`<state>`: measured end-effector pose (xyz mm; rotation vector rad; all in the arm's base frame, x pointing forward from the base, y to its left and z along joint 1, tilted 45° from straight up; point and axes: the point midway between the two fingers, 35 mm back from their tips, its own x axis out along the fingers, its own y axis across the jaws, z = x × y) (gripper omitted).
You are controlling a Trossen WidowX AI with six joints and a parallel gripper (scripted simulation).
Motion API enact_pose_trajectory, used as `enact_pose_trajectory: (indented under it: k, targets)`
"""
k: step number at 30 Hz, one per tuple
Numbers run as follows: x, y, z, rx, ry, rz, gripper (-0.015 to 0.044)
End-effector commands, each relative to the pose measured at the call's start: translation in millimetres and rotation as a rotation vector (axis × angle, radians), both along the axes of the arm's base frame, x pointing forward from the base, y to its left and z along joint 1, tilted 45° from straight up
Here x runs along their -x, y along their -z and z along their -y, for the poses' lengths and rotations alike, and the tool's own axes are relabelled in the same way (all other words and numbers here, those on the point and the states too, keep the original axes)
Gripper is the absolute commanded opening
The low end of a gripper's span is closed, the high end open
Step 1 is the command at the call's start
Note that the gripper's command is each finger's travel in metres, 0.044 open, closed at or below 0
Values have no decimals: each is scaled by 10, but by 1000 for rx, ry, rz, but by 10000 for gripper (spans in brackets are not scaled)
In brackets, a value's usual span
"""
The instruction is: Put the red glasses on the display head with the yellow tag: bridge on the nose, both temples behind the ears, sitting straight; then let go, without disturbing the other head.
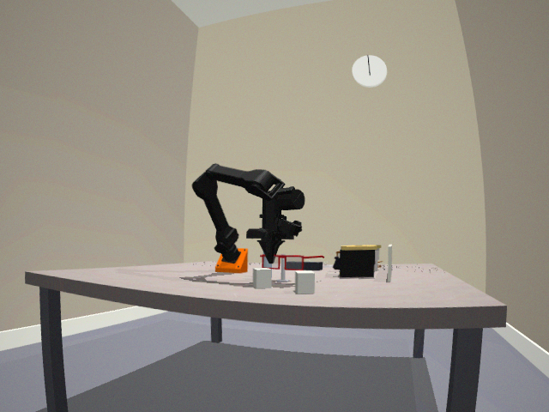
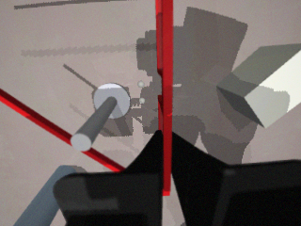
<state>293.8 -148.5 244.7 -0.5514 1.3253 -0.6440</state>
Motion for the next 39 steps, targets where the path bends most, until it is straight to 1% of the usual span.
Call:
enact_pose_trajectory:
  k: [1,39]
  targets:
    - [-19,-26,6,-1,-5,1,0]
    - [-141,-125,78,-1,-5,2,0]
